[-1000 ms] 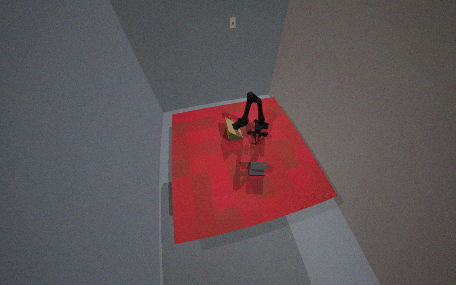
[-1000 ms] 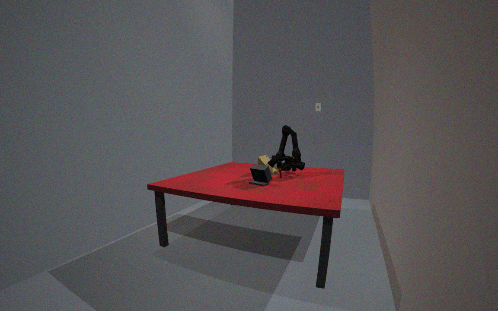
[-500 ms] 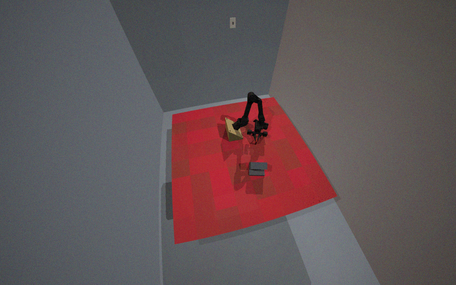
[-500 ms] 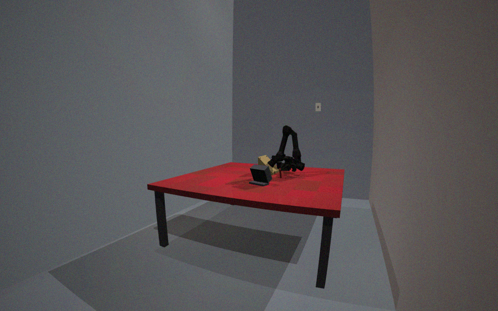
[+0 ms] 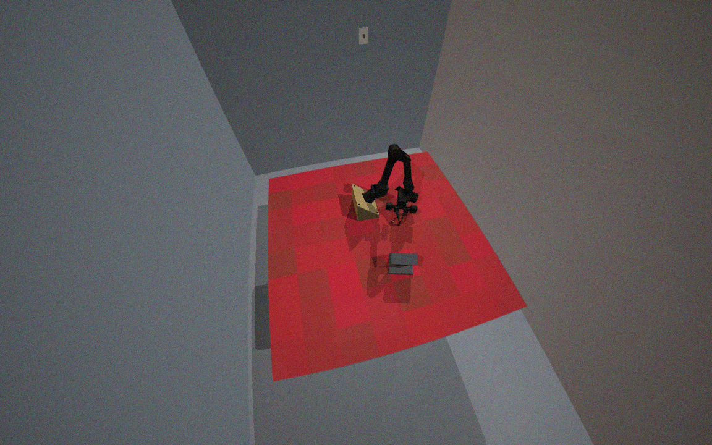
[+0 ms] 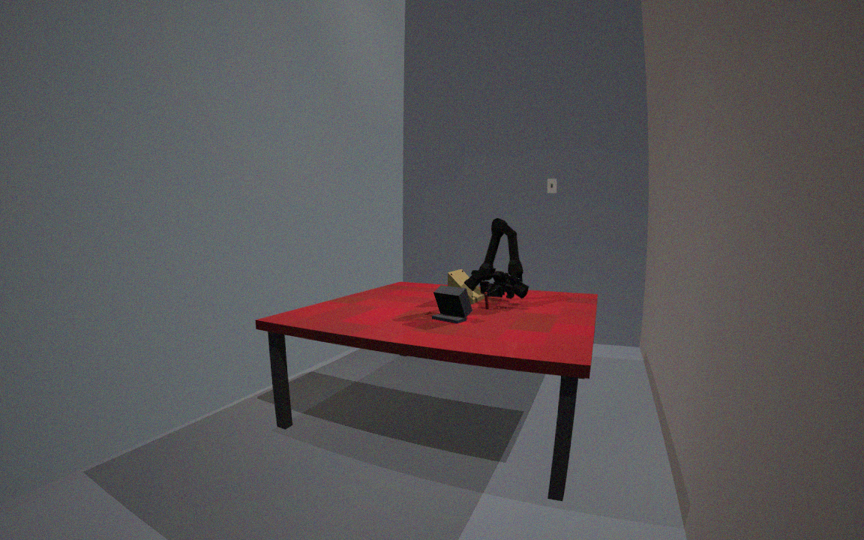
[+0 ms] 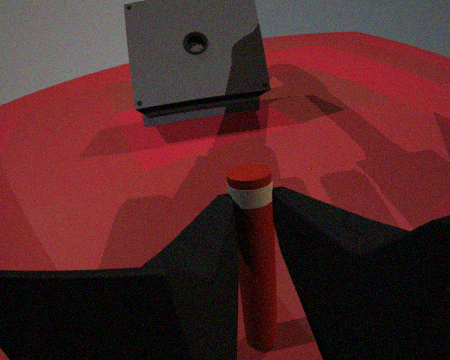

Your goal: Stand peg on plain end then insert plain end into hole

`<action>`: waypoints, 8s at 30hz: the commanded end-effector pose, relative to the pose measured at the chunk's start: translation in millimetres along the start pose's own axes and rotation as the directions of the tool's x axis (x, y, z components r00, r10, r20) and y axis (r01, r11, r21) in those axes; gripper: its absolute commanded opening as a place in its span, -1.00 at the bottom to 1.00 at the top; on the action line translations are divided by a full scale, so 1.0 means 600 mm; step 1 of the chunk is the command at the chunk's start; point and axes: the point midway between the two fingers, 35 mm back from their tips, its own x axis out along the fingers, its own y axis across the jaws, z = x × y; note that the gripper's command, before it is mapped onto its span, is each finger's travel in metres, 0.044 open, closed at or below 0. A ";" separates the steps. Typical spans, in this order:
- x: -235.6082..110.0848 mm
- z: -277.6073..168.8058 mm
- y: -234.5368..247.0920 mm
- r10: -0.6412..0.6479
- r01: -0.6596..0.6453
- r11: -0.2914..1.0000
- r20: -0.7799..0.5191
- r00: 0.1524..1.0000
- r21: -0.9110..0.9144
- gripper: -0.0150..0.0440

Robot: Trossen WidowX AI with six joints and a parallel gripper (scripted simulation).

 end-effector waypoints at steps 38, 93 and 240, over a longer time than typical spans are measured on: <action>-0.008 -0.008 -0.006 0.012 -0.012 1.000 0.054 0.998 -0.002 -0.32; -0.009 -0.006 -0.007 0.019 -0.019 1.000 0.072 0.997 -0.005 -0.05; 0.009 0.104 -0.009 0.010 0.009 1.000 -0.973 0.229 0.012 1.00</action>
